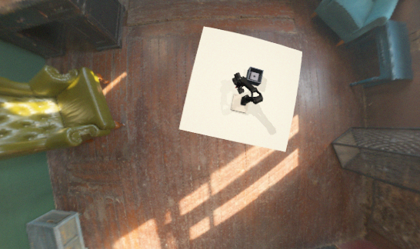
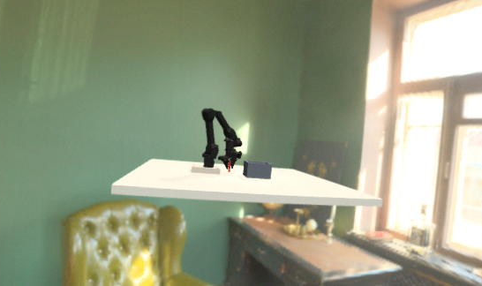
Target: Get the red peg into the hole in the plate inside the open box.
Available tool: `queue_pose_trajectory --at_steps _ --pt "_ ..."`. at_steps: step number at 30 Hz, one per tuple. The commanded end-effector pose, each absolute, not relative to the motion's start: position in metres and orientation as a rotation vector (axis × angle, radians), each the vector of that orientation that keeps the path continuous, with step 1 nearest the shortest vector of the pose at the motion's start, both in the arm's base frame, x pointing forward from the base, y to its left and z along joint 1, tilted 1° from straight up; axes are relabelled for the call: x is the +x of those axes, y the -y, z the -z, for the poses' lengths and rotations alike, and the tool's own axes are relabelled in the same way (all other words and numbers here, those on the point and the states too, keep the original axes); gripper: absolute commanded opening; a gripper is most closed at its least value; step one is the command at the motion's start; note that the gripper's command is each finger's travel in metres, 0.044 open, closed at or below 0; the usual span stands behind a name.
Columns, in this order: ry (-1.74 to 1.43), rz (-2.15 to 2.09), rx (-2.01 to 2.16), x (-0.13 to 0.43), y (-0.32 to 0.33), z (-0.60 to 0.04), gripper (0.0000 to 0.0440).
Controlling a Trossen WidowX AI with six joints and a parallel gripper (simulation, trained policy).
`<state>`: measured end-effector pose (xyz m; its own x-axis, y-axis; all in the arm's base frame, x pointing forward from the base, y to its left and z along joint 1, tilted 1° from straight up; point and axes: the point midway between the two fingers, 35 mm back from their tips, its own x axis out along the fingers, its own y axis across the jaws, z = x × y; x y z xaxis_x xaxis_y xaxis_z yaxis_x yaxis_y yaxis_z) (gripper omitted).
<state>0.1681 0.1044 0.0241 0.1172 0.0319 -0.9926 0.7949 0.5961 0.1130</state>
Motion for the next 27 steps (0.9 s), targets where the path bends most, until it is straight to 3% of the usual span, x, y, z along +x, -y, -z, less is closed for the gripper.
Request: queue_pose_trajectory --at_steps 1,6,27 --pt "-1.377 0.664 0.800 0.167 -0.105 -0.023 0.0122" --pt "-1.409 0.676 0.820 0.168 -0.104 -0.023 0.0000" --pt "-1.206 0.585 0.671 0.207 -0.073 -0.090 0.0000"
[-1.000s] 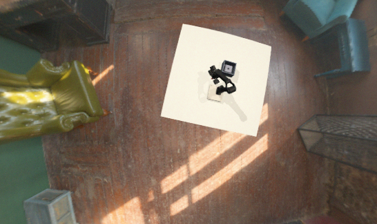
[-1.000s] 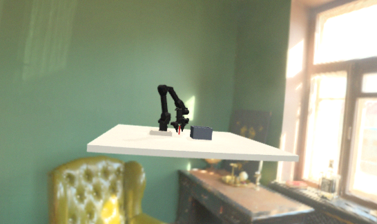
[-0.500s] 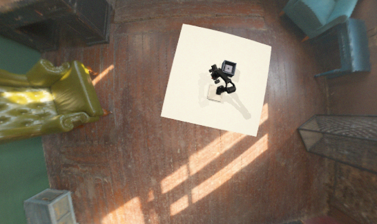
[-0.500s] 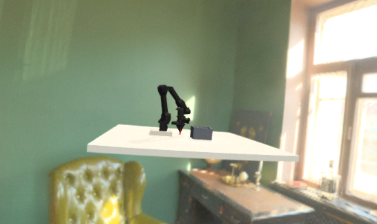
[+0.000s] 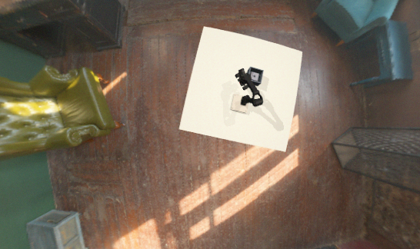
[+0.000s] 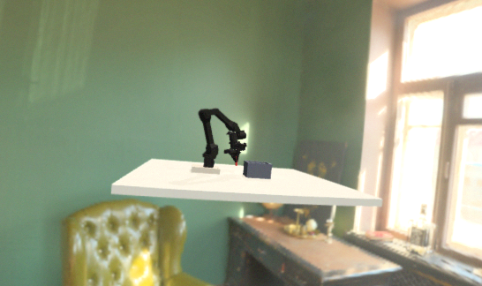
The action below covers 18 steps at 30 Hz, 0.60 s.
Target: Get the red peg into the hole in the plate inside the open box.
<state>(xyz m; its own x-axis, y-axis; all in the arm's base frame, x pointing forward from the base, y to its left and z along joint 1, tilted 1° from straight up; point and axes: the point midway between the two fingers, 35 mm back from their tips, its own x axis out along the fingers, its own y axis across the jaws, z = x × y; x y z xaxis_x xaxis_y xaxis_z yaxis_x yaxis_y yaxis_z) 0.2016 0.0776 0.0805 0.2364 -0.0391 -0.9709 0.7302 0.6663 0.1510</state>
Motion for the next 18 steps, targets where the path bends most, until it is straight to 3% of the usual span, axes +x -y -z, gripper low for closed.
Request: queue_pose_trajectory --at_steps 1,18 --pt "-1.198 0.584 0.667 0.210 -0.071 -0.094 0.0000" --pt "-1.088 0.645 0.667 0.253 -0.023 -0.139 0.0000"
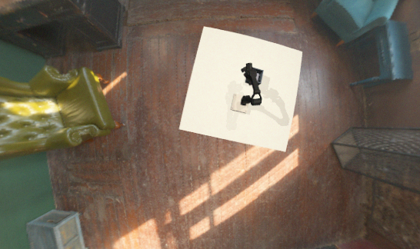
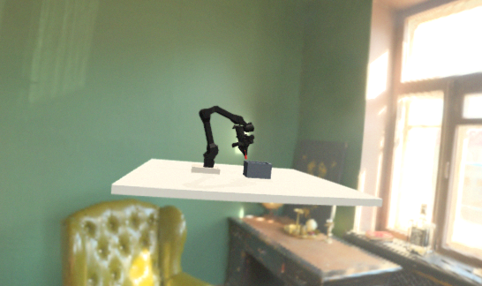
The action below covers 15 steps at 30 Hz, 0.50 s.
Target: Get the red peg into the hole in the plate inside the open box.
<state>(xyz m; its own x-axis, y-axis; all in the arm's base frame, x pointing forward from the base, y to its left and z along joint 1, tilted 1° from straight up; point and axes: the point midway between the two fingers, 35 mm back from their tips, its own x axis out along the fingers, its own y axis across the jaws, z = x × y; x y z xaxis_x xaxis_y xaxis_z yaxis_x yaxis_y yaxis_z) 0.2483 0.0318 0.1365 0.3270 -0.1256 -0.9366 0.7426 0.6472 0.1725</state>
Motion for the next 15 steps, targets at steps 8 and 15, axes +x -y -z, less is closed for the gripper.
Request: queue_pose_trajectory --at_steps 8,15 --pt "-1.061 0.696 0.690 0.269 0.004 -0.142 0.0000" --pt "-1.045 0.734 0.714 0.281 0.026 -0.139 0.0000"
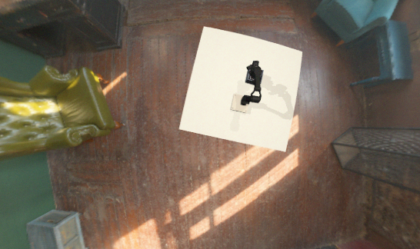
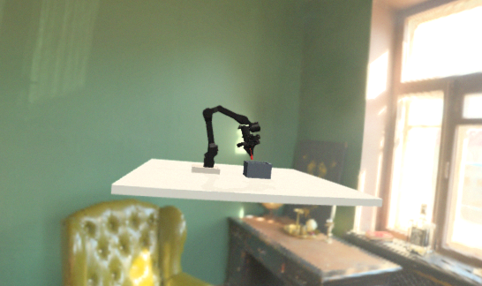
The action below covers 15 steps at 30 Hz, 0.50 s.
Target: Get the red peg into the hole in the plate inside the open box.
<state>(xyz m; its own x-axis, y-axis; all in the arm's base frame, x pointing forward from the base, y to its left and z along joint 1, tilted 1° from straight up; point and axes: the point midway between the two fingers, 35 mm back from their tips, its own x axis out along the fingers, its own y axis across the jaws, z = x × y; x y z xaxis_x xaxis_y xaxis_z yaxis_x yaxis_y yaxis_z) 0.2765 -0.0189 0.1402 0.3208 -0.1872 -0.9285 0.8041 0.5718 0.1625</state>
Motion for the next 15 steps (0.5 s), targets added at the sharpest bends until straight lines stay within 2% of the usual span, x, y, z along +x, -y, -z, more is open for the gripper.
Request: queue_pose_trajectory --at_steps 1,15 --pt "-1.043 0.740 0.718 0.283 0.029 -0.138 0.0000" --pt "-1.055 0.789 0.767 0.302 0.060 -0.121 0.0009"
